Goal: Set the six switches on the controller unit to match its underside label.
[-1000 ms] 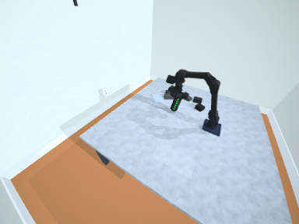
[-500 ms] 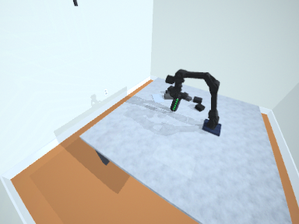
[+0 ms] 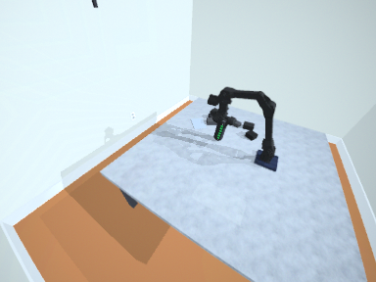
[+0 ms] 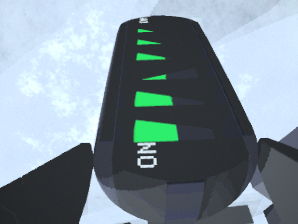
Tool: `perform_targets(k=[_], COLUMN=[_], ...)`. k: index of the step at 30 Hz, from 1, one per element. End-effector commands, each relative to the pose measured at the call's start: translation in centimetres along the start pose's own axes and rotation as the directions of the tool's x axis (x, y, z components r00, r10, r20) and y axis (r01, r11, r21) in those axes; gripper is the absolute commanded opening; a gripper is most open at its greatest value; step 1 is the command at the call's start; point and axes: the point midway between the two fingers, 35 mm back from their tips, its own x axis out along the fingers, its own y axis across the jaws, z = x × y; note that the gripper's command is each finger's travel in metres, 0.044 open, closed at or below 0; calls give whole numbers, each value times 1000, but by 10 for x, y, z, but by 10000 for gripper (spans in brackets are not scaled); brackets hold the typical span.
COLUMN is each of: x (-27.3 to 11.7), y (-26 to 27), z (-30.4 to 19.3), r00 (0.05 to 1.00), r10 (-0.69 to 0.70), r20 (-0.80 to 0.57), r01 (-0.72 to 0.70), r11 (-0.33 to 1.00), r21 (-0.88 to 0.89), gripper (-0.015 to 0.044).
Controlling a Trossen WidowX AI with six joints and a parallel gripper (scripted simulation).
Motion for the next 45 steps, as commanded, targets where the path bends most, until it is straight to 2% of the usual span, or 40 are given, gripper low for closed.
perform_targets(k=[1,45], x=[3,-1], y=[1,1], z=[9,42], r00=[1000,992], r10=[14,14], r20=[23,129], r01=[-14,-14], r11=[1000,1000], r21=[-4,-4], gripper=[337,338])
